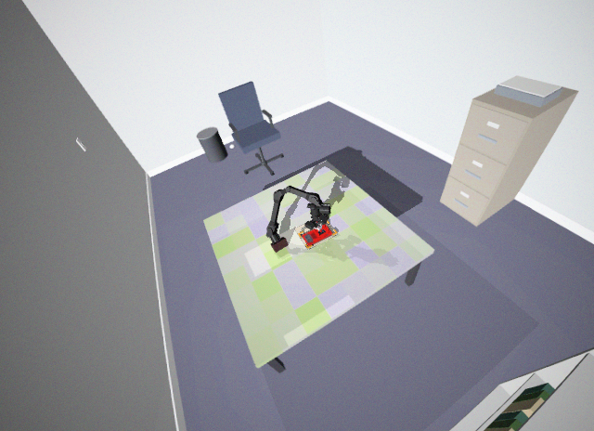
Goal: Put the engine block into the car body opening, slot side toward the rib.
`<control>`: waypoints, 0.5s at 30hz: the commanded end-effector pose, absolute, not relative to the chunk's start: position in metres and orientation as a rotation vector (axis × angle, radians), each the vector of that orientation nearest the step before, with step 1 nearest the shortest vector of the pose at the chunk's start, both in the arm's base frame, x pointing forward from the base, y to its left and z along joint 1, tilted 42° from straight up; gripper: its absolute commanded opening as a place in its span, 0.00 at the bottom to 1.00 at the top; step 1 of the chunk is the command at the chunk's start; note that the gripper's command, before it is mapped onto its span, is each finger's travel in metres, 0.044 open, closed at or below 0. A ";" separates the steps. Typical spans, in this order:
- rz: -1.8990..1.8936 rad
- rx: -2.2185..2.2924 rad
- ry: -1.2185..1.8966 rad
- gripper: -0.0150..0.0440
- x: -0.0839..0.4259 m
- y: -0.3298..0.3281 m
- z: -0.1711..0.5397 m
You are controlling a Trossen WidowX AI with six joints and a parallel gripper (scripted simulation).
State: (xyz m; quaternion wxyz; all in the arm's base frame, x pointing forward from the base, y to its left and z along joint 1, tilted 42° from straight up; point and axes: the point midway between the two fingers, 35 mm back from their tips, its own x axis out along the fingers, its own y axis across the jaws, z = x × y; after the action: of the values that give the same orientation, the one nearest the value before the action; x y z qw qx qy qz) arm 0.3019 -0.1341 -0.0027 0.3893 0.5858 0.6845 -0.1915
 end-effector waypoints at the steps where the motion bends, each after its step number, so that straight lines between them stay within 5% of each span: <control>1: -0.347 1.388 1.735 0.25 0.305 -0.131 -0.007; 15: 0.075 1.037 1.677 0.25 0.315 -0.119 -0.020</control>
State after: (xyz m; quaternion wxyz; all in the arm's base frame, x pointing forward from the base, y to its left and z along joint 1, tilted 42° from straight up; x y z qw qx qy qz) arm 0.3125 -0.1223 -0.0162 0.5257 0.4677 0.7105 -0.0097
